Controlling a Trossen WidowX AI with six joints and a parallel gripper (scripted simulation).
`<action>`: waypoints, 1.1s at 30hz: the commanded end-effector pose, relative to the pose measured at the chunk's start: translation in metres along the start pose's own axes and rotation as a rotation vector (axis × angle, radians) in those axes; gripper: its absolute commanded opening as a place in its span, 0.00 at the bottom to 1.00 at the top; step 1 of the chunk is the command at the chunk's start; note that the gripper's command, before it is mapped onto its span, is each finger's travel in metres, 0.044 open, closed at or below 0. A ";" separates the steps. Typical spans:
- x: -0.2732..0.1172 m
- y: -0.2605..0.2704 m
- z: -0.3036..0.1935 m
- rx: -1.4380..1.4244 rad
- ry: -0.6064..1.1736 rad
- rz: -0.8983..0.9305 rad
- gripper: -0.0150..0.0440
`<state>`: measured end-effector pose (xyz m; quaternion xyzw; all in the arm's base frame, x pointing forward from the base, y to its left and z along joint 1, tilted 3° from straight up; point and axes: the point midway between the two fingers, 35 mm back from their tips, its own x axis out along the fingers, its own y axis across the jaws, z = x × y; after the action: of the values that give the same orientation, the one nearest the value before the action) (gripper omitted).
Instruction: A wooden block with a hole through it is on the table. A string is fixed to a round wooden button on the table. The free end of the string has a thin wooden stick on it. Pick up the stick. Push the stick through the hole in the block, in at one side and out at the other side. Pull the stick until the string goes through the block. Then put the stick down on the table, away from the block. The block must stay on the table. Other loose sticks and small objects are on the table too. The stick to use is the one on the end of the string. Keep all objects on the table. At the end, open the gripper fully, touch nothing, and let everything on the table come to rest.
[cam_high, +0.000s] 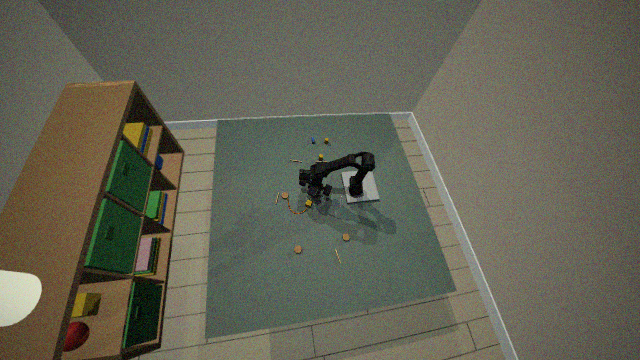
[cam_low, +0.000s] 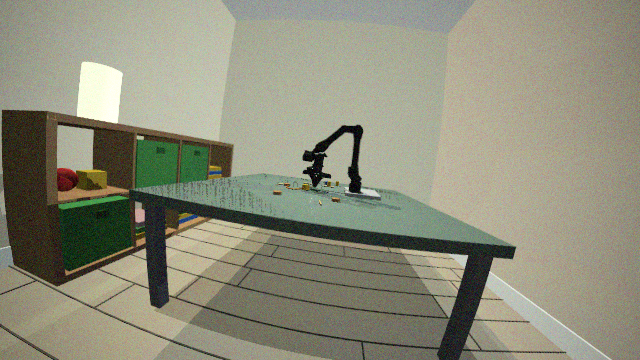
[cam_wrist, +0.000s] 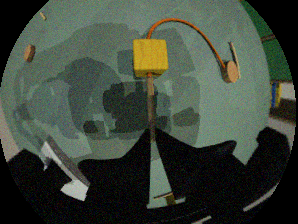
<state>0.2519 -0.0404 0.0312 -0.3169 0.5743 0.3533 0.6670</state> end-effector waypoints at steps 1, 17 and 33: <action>-0.001 0.002 -0.005 -0.003 -0.005 0.001 0.25; -0.002 0.002 -0.027 -0.003 -0.003 -0.005 0.25; 0.009 0.001 -0.047 0.002 -0.002 0.010 0.25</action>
<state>0.2278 -0.0786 0.0197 -0.3158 0.5761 0.3512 0.6671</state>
